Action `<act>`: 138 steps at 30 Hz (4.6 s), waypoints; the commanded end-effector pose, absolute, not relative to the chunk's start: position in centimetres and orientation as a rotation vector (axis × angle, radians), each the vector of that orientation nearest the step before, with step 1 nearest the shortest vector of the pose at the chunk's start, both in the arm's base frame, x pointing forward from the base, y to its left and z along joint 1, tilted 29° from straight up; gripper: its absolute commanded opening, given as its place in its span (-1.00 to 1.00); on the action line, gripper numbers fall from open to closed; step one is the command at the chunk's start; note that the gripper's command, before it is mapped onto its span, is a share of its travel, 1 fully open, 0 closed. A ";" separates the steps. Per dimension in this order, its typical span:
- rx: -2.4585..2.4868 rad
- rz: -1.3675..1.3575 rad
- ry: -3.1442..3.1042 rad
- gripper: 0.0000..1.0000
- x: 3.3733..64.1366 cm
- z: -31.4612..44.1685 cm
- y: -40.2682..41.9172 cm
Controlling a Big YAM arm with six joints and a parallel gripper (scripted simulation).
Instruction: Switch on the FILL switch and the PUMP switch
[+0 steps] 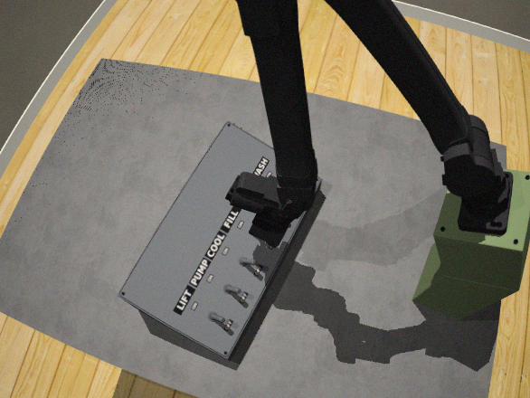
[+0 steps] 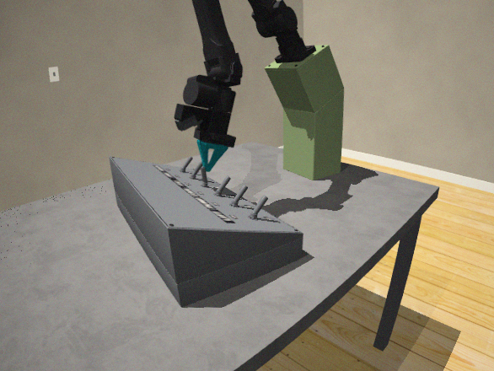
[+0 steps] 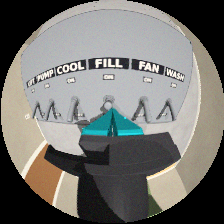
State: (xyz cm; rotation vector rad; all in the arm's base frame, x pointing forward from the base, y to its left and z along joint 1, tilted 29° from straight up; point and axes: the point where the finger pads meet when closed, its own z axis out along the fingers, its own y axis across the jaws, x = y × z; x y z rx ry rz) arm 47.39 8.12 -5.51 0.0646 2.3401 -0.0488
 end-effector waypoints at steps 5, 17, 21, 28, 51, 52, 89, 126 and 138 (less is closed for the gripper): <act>0.067 -0.021 2.290 -1.00 46.5 -6.6 9.2; 0.070 -0.012 2.267 -1.00 46.1 -5.1 9.4; 0.068 -0.018 2.282 -1.00 44.4 -4.1 9.4; 0.069 -0.016 2.279 -1.00 41.3 -1.3 9.6; 0.070 -0.019 2.297 -1.00 37.7 1.6 12.1; 0.072 -0.019 2.301 -1.00 37.7 1.3 13.5; 0.072 -0.007 2.276 -1.00 35.6 -0.3 24.5; 0.075 -0.021 2.275 -1.00 39.7 -3.9 23.8; 0.074 -0.025 2.277 -1.00 42.5 -6.6 23.4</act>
